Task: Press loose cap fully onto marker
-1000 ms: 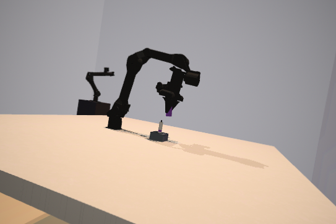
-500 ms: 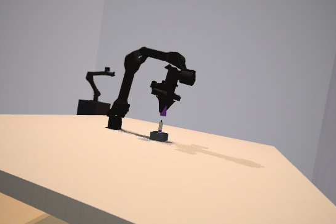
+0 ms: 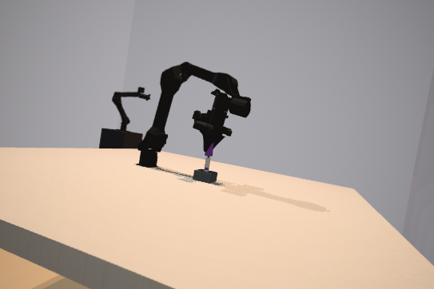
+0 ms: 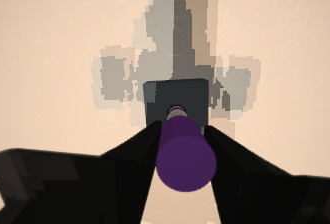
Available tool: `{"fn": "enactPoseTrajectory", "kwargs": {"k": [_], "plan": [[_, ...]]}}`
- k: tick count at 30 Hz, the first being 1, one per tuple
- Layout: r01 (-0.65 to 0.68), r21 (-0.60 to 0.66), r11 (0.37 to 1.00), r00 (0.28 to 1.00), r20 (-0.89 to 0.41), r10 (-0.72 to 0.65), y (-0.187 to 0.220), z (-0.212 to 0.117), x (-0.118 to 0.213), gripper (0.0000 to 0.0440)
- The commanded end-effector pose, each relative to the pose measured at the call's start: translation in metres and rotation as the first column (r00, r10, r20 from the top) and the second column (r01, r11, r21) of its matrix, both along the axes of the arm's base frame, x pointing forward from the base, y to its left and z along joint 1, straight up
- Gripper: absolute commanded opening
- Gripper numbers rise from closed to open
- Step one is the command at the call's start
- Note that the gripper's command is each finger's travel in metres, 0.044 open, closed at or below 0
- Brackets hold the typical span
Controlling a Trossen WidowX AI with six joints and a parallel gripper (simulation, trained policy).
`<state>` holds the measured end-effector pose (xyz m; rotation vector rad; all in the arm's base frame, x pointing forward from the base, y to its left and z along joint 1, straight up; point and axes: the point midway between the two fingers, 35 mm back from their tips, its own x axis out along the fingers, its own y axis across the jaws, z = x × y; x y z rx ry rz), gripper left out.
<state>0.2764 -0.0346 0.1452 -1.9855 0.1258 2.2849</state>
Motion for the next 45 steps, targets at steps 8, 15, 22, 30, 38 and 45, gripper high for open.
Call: {"fn": "enactPoseTrajectory", "kwargs": {"k": [8,15,22,30,38,45], "plan": [[0.0,0.024,1.0,1.0,-0.023,0.0,0.003,-0.027,-0.005,0.0],[0.002,0.03,1.0,1.0,-0.027,-0.002,0.004,-0.045,-0.007,0.0001],[0.001,0.031,1.0,0.999,-0.046,0.0,0.005,-0.055,-0.014,0.0066],[0.002,0.035,0.999,0.999,-0.052,0.0,0.006,-0.056,-0.016,0.0111],[0.002,0.035,0.999,0.999,-0.054,0.0,0.006,-0.056,-0.016,0.0156],[0.007,0.058,0.998,0.998,-0.069,-0.003,0.01,-0.051,-0.028,0.0271]]}}
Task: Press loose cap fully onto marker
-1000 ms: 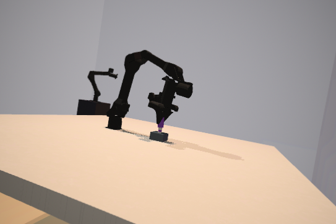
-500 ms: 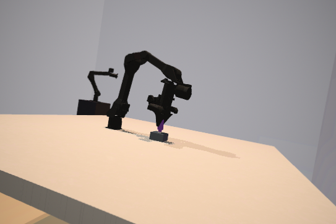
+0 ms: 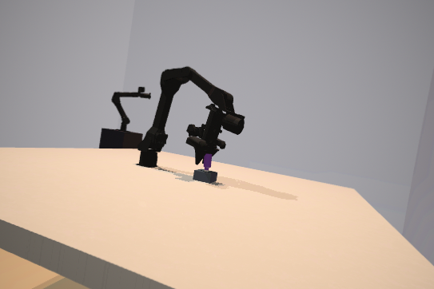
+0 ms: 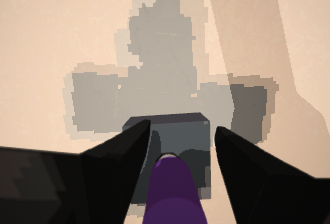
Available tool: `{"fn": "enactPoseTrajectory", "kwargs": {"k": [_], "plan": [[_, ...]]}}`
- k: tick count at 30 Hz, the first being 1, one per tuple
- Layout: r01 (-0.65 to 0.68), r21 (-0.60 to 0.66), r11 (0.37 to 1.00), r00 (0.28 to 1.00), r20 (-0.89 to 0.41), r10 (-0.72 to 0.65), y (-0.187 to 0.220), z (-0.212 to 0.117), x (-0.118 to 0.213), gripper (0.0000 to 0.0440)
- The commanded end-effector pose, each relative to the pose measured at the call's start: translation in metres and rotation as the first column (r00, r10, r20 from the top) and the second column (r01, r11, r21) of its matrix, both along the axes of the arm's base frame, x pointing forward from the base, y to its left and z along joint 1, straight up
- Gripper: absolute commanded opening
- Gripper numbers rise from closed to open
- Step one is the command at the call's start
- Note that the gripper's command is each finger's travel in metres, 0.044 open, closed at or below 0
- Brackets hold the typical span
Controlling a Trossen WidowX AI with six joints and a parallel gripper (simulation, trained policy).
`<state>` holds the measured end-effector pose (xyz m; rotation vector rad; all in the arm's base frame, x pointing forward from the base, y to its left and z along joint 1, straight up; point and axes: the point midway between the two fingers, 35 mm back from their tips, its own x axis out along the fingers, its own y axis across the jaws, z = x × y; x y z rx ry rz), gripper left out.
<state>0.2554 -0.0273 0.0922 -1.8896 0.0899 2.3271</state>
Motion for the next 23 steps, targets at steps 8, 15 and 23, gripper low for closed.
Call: {"fn": "enactPoseTrajectory", "kwargs": {"k": [8,15,23], "plan": [[-0.001,0.028,1.0,1.0,0.027,0.0,0.006,0.004,-0.011,0.044],[0.0,0.035,0.999,0.995,0.102,-0.004,0.008,0.018,-0.005,0.044],[0.004,0.038,0.999,0.983,0.185,-0.01,0.007,0.044,0.003,0.044]]}}
